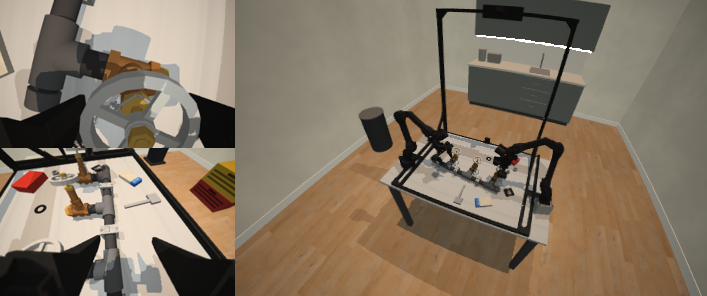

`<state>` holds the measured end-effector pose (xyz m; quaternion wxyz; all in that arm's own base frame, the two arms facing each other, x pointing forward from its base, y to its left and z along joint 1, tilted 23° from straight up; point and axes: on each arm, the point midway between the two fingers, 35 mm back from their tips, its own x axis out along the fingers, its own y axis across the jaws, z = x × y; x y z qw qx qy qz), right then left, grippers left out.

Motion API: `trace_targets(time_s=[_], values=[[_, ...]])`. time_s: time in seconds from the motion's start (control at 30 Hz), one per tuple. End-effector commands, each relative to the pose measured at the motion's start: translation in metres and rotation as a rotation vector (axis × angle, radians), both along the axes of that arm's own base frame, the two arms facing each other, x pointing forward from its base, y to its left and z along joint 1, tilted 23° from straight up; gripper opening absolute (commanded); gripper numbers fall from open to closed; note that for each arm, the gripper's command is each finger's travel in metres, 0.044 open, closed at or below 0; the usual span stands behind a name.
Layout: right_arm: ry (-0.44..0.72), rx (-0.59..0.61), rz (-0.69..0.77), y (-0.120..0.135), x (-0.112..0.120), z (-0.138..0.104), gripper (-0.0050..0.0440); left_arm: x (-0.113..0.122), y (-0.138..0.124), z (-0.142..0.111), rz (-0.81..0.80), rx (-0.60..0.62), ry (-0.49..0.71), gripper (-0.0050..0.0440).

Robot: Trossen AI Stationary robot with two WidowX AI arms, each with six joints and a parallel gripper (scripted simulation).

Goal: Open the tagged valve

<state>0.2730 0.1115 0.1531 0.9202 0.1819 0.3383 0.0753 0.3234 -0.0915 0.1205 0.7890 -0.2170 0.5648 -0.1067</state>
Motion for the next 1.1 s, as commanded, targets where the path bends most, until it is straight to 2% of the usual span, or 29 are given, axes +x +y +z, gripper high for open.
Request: trace_targets(time_s=[0.0, 0.03, 0.1, 0.47, 0.67, 0.87, 1.0, 1.07], values=[[0.000, 0.000, 0.000, 0.0000, 0.0000, 0.0000, 0.0400, -0.0001, 0.0001, -0.0001, -0.129, 0.052, -0.063, 0.0400], [0.000, 0.000, 0.000, 0.0000, 0.0000, 0.0000, 0.0400, -0.0001, 0.0001, -0.0001, -0.129, 0.052, -0.063, 0.0400], [0.000, 0.000, 0.000, 0.0000, 0.0000, 0.0000, 0.0400, -0.0001, 0.0002, -0.0001, -0.292, 0.118, -0.143, 0.0400], [0.000, 0.000, 0.000, 0.0000, 0.0000, 0.0000, 0.0400, 0.0000, 0.0003, -0.0001, -0.900, 0.362, -0.441, 0.0400], [0.000, 0.000, 0.000, 0.0000, 0.0000, 0.0000, 0.0400, 0.0000, 0.0003, -0.0001, -0.930, 0.374, -0.456, 0.0400], [0.000, 0.000, 0.000, 0.0000, 0.0000, 0.0000, 0.0400, -0.0001, 0.0005, 0.0007, -0.911, 0.366, -0.445, 0.0256], [0.000, 0.000, 0.000, 0.0000, 0.0000, 0.0000, 0.0400, -0.0001, 0.0005, 0.0007, -0.911, 0.366, -0.445, 0.0256], [0.000, 0.000, 0.000, 0.0000, 0.0000, 0.0000, 0.0400, -0.0001, 0.0005, 0.0007, -0.911, 0.366, -0.445, 0.0208]])
